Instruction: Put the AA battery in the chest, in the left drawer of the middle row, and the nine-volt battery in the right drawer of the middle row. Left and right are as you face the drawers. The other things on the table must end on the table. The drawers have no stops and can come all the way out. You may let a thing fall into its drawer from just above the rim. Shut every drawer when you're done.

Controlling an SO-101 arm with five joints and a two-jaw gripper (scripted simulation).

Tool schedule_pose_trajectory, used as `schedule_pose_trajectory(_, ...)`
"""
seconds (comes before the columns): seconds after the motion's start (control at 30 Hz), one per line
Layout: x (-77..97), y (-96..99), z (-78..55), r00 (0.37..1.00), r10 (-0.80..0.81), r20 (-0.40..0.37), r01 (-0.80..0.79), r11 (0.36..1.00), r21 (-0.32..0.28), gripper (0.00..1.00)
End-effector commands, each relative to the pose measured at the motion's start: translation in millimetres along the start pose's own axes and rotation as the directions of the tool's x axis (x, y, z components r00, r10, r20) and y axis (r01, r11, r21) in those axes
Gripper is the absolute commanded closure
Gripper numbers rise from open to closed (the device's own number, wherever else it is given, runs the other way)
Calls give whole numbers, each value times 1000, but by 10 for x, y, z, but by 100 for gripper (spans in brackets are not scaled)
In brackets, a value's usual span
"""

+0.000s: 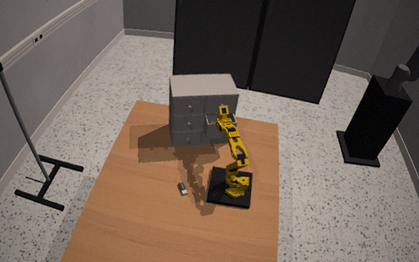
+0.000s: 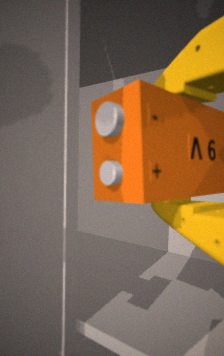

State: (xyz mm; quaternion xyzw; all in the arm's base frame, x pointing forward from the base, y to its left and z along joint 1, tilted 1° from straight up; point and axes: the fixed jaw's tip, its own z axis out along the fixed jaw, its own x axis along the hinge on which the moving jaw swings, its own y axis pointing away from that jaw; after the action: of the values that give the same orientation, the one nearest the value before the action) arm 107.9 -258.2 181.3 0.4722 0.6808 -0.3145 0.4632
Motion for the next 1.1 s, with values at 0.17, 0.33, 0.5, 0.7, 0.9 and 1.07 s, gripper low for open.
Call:
schedule_pose_trajectory(0.17, -33, -6, -31, 1000, -6, 23, 6, 1000, 2, 100)
schedule_pose_trajectory(0.33, -38, -8, -36, 1000, -6, 23, 6, 1000, 2, 100)
schedule_pose_trajectory(0.5, -43, -9, -41, 1000, -6, 23, 6, 1000, 3, 100)
schedule_pose_trajectory(0.7, -47, -11, -45, 1000, -6, 23, 6, 1000, 3, 100)
schedule_pose_trajectory(0.9, -49, -11, -47, 1000, -6, 23, 6, 1000, 3, 100)
schedule_pose_trajectory(1.07, -49, -11, -47, 1000, -6, 23, 6, 1000, 3, 100)
